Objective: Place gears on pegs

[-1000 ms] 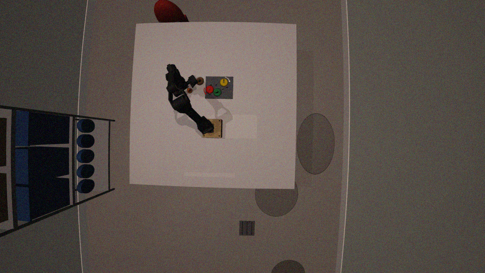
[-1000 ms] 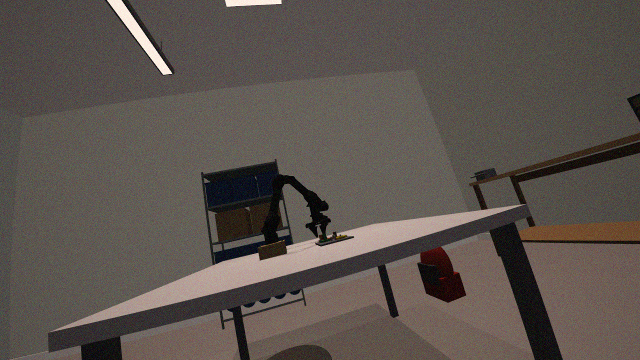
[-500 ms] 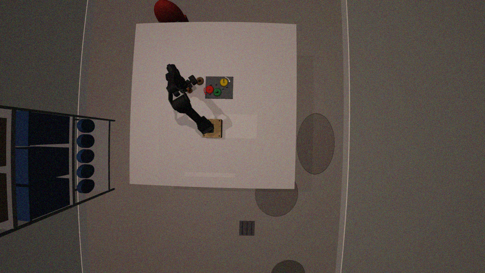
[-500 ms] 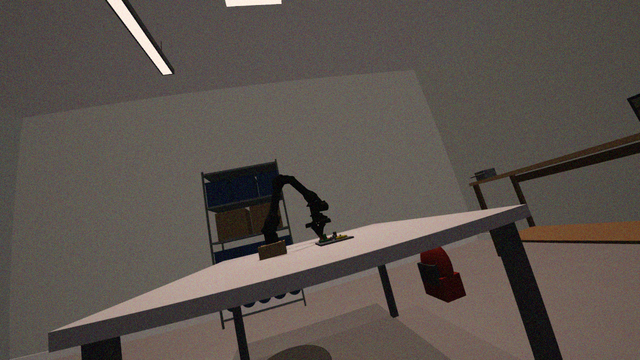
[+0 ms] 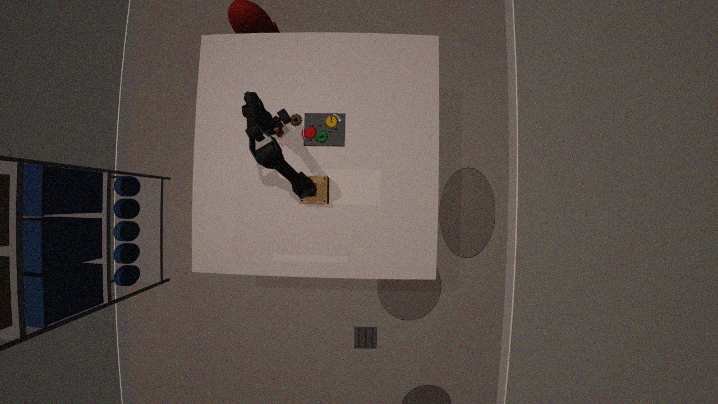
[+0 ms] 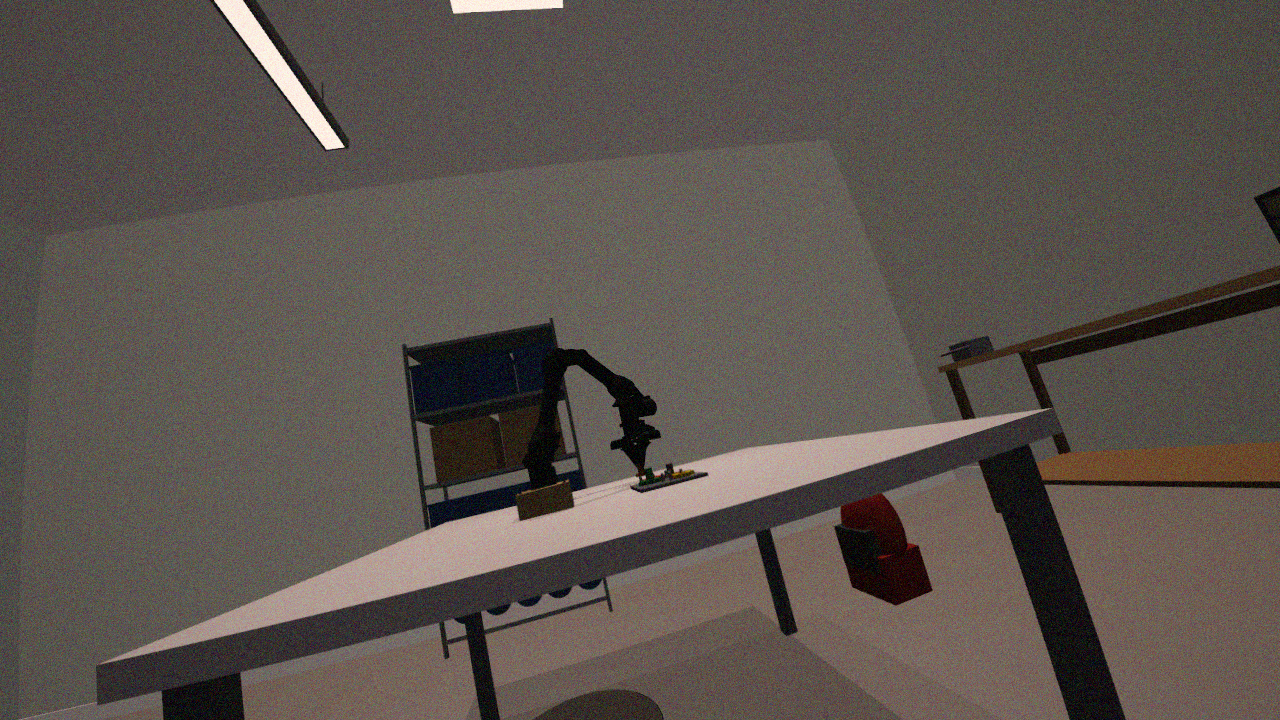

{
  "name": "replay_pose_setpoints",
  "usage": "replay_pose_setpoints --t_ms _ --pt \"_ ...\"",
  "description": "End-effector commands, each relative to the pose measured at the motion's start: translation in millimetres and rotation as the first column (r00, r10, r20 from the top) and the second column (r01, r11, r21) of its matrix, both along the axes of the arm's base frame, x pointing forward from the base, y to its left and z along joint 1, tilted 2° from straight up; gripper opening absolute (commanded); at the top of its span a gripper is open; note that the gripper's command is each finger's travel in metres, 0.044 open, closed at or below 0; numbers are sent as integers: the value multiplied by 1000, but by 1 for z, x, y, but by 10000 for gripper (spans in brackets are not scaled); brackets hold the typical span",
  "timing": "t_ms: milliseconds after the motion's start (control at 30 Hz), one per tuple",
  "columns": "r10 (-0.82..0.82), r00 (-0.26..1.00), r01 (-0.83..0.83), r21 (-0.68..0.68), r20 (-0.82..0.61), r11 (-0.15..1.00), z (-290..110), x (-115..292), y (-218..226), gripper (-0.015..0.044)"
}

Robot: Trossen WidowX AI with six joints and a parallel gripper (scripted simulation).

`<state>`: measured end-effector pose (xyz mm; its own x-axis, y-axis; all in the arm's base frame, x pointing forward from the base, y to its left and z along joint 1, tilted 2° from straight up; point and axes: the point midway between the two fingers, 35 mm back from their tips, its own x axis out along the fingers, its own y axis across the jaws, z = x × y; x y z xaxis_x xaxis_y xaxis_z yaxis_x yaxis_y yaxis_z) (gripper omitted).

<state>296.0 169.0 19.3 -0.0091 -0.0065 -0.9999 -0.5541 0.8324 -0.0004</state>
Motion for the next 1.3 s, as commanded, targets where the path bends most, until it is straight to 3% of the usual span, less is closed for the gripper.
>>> replay_pose_setpoints --t_ms 0,1267 --pt "-6 1000 6 2 16 1000 14 4 1 0" --pt "6 1000 -6 10 10 1000 121 -6 -4 0"
